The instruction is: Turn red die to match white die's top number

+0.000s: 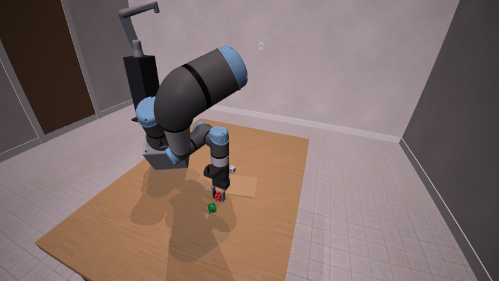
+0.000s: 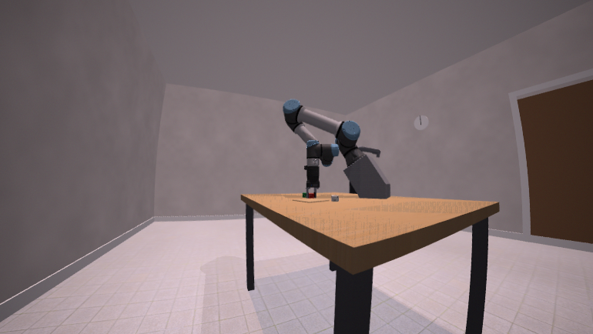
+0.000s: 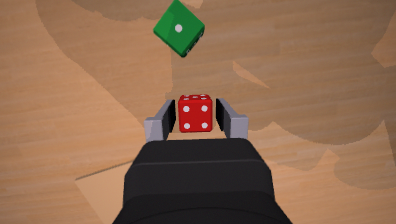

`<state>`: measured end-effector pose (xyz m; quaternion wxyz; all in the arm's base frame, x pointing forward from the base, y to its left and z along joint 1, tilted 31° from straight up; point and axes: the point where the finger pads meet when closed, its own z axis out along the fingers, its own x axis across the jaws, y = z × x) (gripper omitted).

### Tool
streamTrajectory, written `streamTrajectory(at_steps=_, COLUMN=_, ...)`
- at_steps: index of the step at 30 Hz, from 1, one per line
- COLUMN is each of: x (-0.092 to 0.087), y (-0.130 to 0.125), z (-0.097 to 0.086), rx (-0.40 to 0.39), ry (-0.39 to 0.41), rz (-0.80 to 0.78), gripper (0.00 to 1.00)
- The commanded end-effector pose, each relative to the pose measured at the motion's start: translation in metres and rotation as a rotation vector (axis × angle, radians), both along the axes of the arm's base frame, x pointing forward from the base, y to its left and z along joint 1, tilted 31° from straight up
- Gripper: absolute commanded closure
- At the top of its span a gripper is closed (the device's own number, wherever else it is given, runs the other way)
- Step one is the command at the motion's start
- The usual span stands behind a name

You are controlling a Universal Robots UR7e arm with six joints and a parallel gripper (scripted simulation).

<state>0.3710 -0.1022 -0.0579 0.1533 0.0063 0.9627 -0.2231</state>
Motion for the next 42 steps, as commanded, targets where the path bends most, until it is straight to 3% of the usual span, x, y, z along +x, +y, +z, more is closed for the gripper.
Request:
streamTrajectory(at_steps=1, x=0.0004, y=-0.0001, z=0.0001, rx=-0.001, ry=-0.002, rz=0.001, gripper=0.13)
streamTrajectory(at_steps=29, x=0.0004, y=-0.0001, z=0.0001, rx=-0.001, ry=-0.002, rz=0.001, gripper=0.13)
streamTrajectory(at_steps=30, x=0.0004, y=-0.0001, z=0.0001, rx=-0.001, ry=-0.002, rz=0.001, gripper=0.43)
streamTrajectory(at_steps=42, x=0.0004, y=-0.0001, z=0.0001, rx=-0.001, ry=-0.002, rz=0.001, gripper=0.43)
